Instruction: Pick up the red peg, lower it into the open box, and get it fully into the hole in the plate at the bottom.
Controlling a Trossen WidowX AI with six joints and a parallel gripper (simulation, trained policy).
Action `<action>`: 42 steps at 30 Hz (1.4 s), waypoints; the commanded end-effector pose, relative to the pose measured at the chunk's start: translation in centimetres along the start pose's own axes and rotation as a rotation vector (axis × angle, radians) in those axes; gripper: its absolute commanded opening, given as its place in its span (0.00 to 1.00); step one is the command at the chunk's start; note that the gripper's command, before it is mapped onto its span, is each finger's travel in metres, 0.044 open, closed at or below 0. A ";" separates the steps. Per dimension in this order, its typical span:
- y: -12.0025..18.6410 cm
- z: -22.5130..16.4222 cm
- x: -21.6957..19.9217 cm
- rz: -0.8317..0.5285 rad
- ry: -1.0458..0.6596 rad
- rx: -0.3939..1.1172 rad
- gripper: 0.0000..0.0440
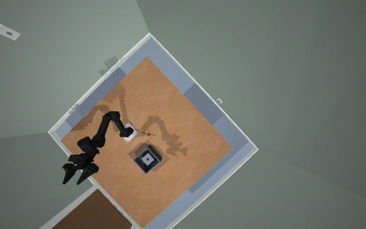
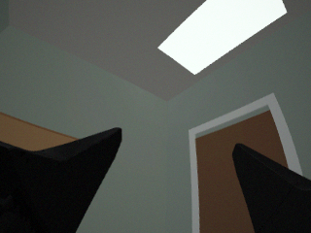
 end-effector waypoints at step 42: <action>8.5 -24.7 3.0 -0.346 -0.188 1.343 1.00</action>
Point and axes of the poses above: the point midway between the two fingers, 35 mm back from their tips, its own y axis back along the fingers, its own x axis across the jaws, z = x × y, the point moved 10 cm from there along y, back along the fingers, and after that the axes turned 15 degrees about -y, right-handed, at the moved point
